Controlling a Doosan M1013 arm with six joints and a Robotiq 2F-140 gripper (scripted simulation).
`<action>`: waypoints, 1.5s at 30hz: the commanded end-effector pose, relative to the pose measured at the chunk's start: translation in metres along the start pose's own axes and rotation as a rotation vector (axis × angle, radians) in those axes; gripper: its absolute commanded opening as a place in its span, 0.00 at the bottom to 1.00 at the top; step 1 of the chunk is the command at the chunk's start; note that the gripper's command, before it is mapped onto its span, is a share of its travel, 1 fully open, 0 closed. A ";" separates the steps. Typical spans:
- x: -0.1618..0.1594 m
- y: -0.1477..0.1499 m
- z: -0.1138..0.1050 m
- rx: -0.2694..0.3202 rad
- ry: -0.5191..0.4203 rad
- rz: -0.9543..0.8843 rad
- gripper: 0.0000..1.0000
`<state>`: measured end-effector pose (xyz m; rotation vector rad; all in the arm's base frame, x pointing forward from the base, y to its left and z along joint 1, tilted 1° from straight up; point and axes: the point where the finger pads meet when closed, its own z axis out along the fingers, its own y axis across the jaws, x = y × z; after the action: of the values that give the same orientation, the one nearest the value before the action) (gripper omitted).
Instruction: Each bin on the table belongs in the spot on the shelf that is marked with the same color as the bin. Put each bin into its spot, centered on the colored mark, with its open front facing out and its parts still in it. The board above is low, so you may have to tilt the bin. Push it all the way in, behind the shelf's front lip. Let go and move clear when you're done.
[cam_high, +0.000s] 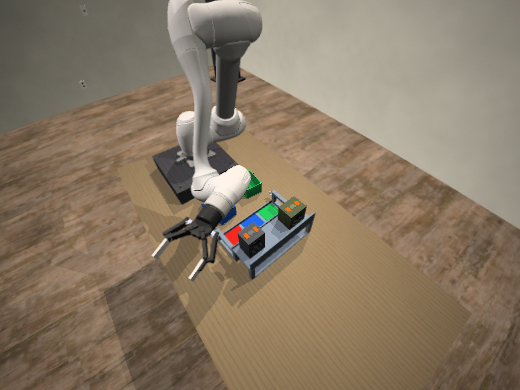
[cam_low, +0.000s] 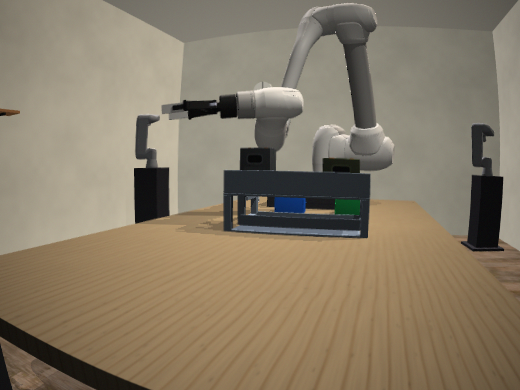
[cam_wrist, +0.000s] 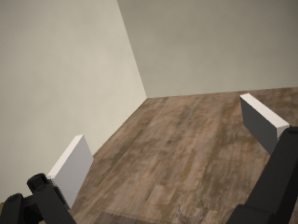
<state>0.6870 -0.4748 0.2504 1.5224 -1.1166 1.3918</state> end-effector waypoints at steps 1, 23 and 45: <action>0.009 0.012 -0.005 -0.082 -0.029 -0.069 1.00; 0.016 0.026 -0.017 -0.165 -0.091 -0.154 1.00; 0.013 0.045 -0.064 -0.284 -0.332 -0.361 1.00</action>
<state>0.6256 -0.4299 0.2685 1.6756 -1.1064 0.7382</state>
